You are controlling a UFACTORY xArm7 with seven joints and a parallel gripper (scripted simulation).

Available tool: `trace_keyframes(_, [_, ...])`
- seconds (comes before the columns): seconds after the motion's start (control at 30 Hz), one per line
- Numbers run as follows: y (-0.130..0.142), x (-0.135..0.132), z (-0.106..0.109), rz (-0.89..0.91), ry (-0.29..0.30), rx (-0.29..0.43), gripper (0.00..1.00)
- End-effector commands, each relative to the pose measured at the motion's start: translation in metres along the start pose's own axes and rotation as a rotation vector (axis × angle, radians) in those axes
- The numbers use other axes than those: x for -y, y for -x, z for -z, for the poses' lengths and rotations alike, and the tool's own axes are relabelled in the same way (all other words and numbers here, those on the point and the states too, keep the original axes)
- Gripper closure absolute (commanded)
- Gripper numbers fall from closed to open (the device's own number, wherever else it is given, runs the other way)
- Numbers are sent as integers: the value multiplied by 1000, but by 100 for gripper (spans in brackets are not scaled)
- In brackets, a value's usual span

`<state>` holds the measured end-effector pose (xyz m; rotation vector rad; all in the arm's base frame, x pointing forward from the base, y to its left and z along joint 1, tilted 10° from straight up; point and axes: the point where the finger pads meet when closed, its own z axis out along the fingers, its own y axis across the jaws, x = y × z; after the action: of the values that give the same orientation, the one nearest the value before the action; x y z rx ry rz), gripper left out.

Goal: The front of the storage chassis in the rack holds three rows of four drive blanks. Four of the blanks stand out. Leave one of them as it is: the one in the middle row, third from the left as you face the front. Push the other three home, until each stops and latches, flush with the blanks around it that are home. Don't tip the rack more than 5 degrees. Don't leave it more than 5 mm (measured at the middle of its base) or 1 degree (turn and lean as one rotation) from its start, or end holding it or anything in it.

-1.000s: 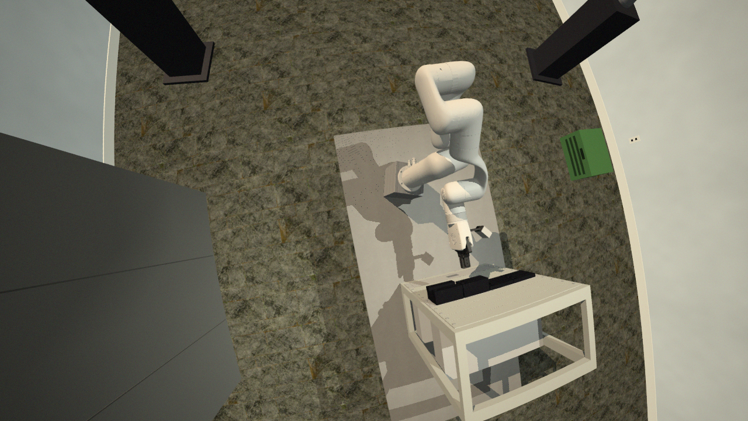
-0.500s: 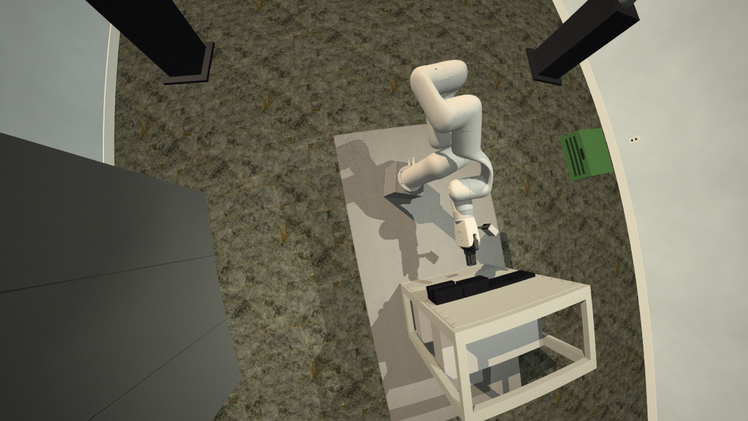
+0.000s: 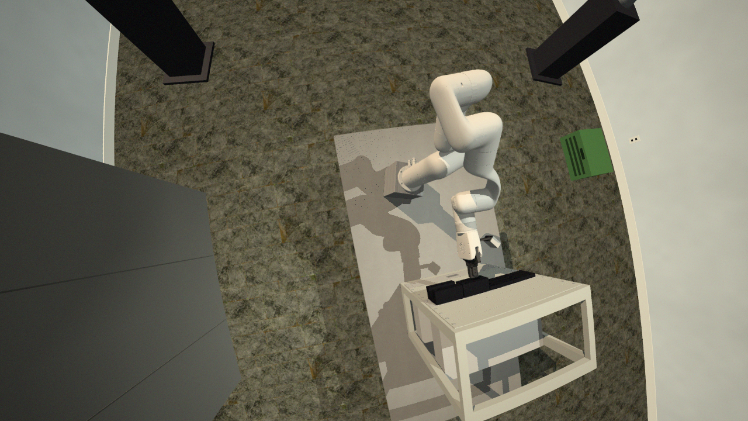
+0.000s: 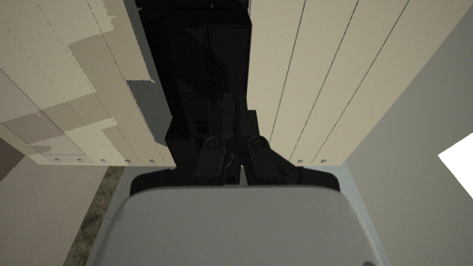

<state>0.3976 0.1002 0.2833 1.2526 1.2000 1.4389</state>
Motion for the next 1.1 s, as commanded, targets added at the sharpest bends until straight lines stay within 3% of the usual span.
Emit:
trace_keyframes(0.0, [0,-1,-8,-2,6,-1,100])
trace_keyframes(1.07, [-1,-1,-21,-2,6,-1,100])
